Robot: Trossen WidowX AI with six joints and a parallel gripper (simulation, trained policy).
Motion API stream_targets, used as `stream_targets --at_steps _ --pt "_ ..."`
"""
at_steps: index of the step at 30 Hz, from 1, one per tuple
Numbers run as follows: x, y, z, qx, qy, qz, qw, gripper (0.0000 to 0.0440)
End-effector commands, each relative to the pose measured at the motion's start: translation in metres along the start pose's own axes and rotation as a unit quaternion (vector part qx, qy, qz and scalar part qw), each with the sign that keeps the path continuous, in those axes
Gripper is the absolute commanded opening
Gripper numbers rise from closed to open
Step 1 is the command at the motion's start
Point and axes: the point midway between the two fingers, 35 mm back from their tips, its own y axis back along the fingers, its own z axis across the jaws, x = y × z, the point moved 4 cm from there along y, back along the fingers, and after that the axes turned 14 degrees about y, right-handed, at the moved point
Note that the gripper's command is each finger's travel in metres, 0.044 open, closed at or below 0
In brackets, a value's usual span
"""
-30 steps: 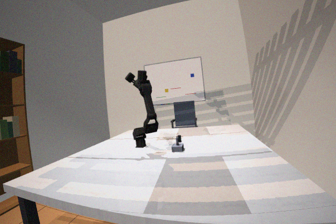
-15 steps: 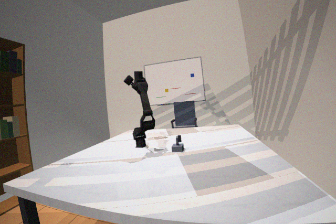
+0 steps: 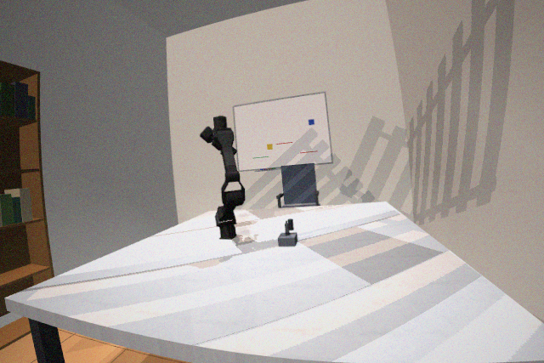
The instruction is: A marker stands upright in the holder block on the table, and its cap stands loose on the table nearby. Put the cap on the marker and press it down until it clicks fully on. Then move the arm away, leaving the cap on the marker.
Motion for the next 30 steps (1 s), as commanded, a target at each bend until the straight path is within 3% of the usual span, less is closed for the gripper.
stream_targets --at_steps 1,30 --pt "0.005 -0.011 -0.003 0.022 -0.011 0.019 1.0 0.0315" --pt "0.022 -0.068 -0.031 0.165 -0.079 0.103 0.978 0.0318"
